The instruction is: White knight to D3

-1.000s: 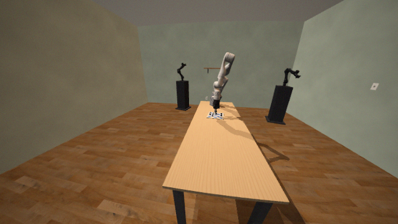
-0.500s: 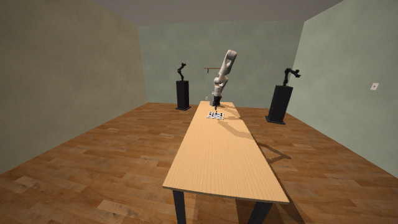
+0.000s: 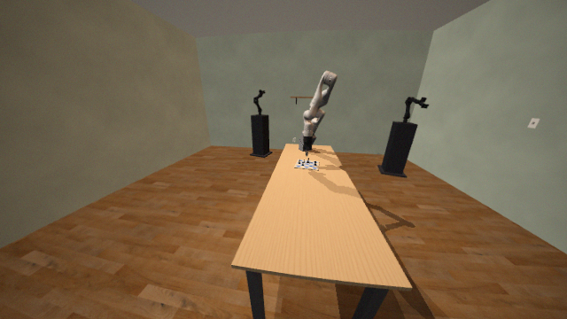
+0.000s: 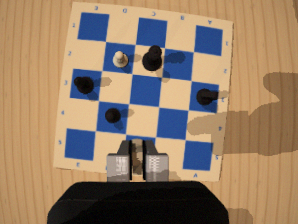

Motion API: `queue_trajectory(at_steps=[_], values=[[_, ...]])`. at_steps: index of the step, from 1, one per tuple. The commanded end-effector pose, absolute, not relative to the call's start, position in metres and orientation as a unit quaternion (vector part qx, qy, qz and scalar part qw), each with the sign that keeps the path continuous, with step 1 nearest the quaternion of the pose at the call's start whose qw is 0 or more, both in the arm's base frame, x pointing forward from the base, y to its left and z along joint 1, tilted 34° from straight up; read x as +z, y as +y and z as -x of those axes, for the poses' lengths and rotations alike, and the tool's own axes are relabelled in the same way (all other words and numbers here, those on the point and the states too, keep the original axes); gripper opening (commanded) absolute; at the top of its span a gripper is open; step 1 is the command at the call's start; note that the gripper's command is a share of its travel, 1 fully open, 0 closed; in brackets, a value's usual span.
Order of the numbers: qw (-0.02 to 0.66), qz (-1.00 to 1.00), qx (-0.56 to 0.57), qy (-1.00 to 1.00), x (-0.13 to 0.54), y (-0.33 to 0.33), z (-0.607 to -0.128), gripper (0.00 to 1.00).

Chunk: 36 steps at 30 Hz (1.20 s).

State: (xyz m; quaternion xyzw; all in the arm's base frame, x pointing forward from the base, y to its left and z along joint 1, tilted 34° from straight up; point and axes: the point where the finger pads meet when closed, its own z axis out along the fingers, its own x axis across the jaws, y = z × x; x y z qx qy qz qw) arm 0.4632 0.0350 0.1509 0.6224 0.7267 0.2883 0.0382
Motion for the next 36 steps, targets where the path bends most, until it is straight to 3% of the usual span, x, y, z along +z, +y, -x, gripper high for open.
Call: queue_trajectory(at_steps=[1, 14, 36], values=[[0.032, -0.635, 0.285, 0.717, 0.146, 0.03, -0.458, 0.0], [-0.077, -0.866, 0.278, 0.408, 0.118, 0.007, -0.416, 0.0], [-0.083, -0.876, 0.276, 0.388, 0.116, 0.006, -0.414, 0.0]])
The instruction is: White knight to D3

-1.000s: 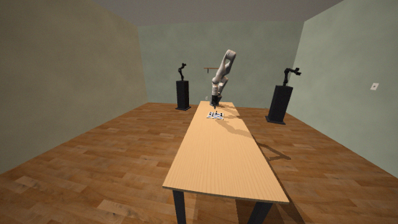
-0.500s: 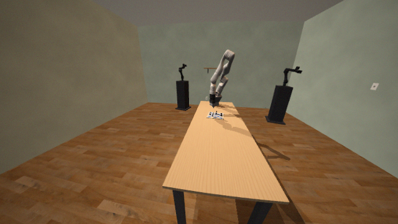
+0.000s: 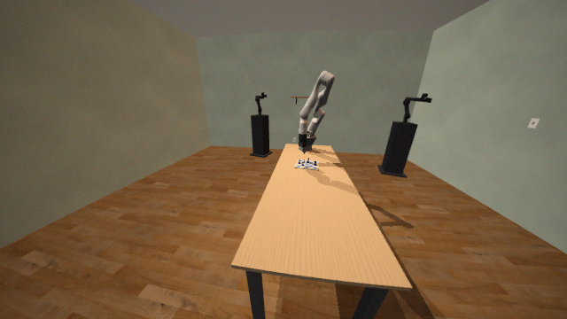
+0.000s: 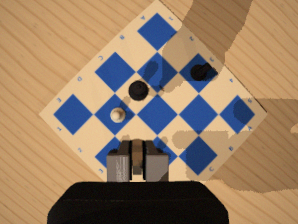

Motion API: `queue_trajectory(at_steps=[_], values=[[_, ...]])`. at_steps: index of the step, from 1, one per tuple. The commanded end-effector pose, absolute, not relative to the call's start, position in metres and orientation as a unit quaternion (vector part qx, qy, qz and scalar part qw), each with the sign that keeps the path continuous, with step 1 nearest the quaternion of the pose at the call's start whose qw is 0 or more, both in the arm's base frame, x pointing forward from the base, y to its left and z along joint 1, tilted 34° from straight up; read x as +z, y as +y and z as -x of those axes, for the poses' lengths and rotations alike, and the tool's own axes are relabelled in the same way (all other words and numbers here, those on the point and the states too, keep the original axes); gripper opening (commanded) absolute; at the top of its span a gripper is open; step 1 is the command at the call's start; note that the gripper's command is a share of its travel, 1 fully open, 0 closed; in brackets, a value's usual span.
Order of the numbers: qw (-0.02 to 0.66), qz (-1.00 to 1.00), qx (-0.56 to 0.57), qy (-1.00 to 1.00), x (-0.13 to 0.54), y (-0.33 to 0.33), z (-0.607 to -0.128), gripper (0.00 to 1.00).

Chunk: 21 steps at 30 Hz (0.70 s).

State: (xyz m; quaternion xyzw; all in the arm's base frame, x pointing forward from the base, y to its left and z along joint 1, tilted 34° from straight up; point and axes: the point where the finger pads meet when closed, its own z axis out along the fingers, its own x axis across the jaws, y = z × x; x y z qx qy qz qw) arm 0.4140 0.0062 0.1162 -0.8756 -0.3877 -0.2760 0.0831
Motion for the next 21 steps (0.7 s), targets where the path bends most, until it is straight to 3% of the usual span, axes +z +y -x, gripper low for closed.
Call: queue_trajectory(at_steps=[1, 21], values=[[0.083, 0.876, -0.276, -0.388, 0.116, 0.006, -0.415, 0.0], [0.085, 0.875, -0.275, -0.388, 0.083, 0.02, -0.43, 0.0]])
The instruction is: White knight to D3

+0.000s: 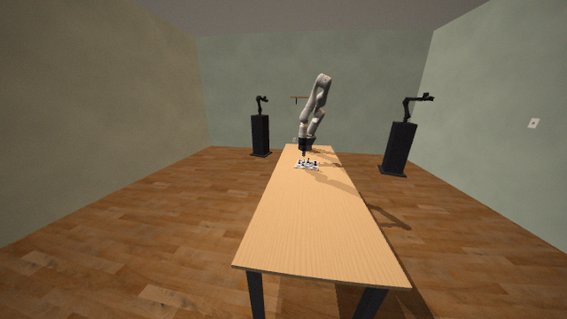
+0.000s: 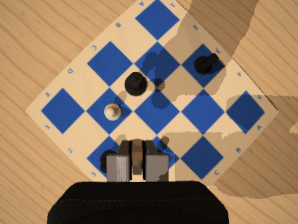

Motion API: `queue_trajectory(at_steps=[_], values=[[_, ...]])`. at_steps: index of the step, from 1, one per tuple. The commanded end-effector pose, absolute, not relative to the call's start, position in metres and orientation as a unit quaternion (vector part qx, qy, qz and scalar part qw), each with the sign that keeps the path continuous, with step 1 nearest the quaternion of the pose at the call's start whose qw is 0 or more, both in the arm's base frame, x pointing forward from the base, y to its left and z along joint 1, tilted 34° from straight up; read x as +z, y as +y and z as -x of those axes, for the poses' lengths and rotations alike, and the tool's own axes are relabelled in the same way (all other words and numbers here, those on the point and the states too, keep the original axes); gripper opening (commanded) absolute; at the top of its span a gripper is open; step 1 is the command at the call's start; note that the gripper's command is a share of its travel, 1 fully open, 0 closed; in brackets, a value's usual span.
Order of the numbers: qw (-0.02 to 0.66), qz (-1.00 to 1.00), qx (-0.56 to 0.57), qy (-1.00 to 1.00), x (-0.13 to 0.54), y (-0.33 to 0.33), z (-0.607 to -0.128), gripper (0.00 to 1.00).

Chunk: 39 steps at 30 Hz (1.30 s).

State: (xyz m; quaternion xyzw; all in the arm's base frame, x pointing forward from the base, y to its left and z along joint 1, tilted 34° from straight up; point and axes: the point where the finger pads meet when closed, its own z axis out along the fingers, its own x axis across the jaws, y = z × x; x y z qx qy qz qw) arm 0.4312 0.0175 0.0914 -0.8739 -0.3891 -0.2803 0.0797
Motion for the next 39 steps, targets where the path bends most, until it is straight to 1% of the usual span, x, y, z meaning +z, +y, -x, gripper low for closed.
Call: queue_trajectory(at_steps=[1, 21, 39], values=[[0.085, 0.875, -0.275, -0.388, 0.08, 0.022, -0.431, 0.0], [0.085, 0.875, -0.275, -0.388, 0.041, 0.039, -0.45, 0.0], [0.085, 0.875, -0.275, -0.388, 0.035, 0.041, -0.452, 0.0]])
